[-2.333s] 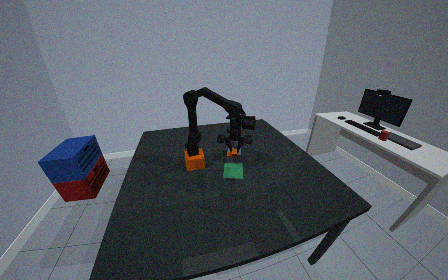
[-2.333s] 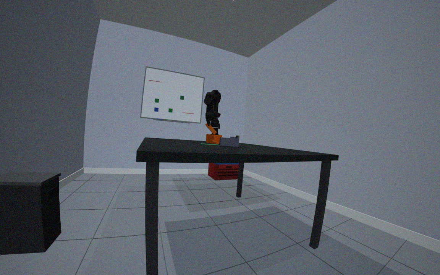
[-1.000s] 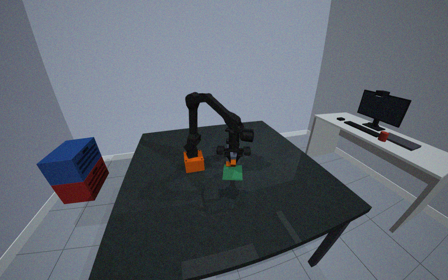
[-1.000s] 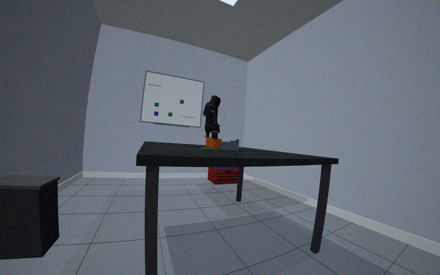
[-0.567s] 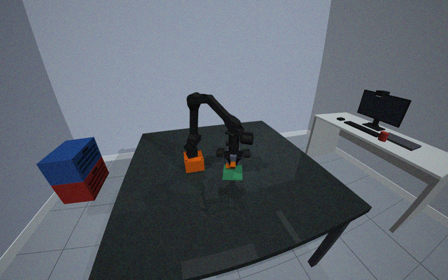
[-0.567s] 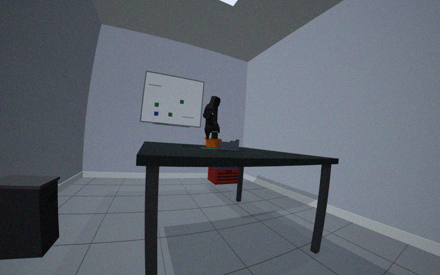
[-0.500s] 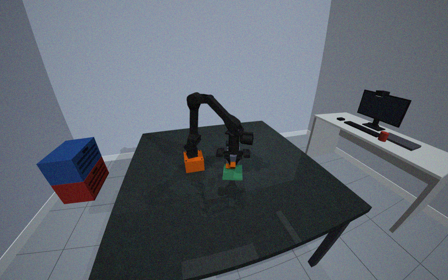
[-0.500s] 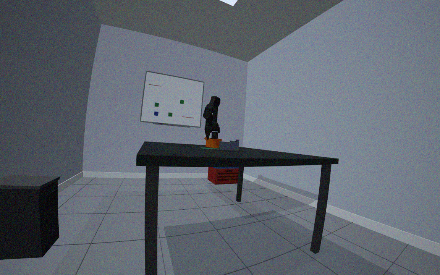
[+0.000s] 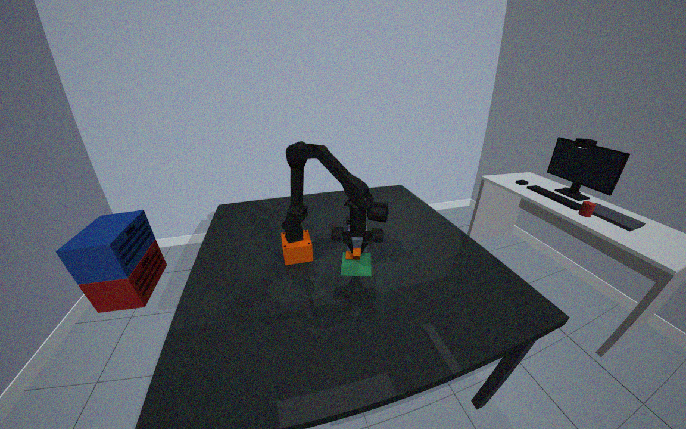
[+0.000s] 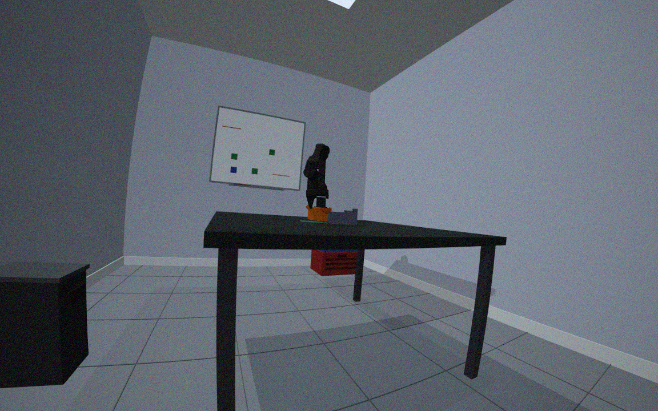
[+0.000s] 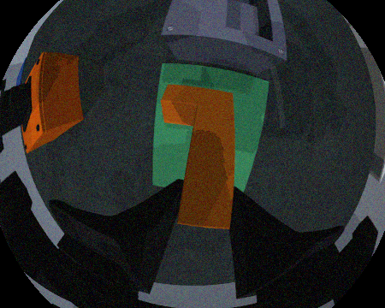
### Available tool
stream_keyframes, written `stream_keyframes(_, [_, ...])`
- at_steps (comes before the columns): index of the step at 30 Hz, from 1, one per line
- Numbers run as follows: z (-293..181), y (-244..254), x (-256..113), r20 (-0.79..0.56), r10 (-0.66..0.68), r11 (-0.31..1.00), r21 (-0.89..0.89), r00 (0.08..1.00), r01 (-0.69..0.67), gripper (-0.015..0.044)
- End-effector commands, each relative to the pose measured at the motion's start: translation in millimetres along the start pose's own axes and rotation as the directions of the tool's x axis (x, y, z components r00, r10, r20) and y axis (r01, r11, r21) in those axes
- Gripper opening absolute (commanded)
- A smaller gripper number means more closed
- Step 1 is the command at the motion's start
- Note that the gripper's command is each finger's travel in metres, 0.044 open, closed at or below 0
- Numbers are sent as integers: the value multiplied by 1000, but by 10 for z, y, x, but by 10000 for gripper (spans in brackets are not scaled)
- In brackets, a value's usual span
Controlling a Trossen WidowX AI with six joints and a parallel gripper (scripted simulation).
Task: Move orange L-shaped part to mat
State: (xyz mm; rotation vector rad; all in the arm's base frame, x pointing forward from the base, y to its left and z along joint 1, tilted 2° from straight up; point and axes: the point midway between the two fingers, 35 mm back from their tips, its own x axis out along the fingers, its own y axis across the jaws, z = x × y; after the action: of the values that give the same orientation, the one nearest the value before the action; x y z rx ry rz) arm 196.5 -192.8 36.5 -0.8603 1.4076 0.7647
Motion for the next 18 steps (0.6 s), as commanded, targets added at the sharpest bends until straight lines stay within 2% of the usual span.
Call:
stream_keyframes(1, [0, -1, 0, 0, 0, 1000, 0, 1000, 0, 236])
stream_keyframes(4, [-5, -23, -143, 0, -1, 1000, -1, 1000, 1, 315])
stream_keyframes(7, [-10, -42, -471, 1, -1, 1000, -3, 1000, 1, 394])
stream_keyframes(10, [-1, -8, -861, 2, -1, 1000, -5, 1000, 1, 400])
stream_keyframes(18, [-14, -43, -854, -5, -20, 1000, -2, 1000, 20, 400])
